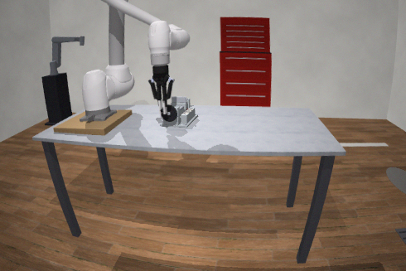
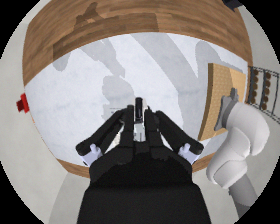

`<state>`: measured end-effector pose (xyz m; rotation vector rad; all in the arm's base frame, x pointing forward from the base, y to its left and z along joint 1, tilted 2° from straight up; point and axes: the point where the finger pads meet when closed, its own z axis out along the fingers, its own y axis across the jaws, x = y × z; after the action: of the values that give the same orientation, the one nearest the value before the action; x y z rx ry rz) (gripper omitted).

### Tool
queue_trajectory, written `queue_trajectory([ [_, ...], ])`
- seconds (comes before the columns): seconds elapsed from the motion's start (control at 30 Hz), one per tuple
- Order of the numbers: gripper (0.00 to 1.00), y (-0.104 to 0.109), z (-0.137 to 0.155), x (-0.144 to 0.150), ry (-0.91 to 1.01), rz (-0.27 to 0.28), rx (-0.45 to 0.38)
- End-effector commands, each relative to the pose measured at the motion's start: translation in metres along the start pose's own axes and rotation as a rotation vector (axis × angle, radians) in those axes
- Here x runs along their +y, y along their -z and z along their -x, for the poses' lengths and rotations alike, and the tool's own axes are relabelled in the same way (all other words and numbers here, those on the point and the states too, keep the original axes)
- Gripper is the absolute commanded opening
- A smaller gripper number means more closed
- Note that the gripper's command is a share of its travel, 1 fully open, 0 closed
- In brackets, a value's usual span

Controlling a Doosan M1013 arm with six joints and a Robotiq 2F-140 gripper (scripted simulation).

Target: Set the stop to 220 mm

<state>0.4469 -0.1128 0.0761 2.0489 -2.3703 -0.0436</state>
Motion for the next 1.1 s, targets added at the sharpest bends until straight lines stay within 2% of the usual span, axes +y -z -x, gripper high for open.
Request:
queue_trajectory([
  [0.0, 0.04, -0.0006, 0.0000, 0.0009, 0.000, 0.002, 0.000],
  [0.77, 0.04, -0.0006, 0.0000, 0.0010, 0.000, 0.002, 0.000],
  [0.8, 0.33, -0.0006, 0.0000, 0.0010, 0.000, 0.002, 0.000],
  [1.07, 0.33, -0.0006, 0.0000, 0.0010, 0.000, 0.002, 0.000],
])
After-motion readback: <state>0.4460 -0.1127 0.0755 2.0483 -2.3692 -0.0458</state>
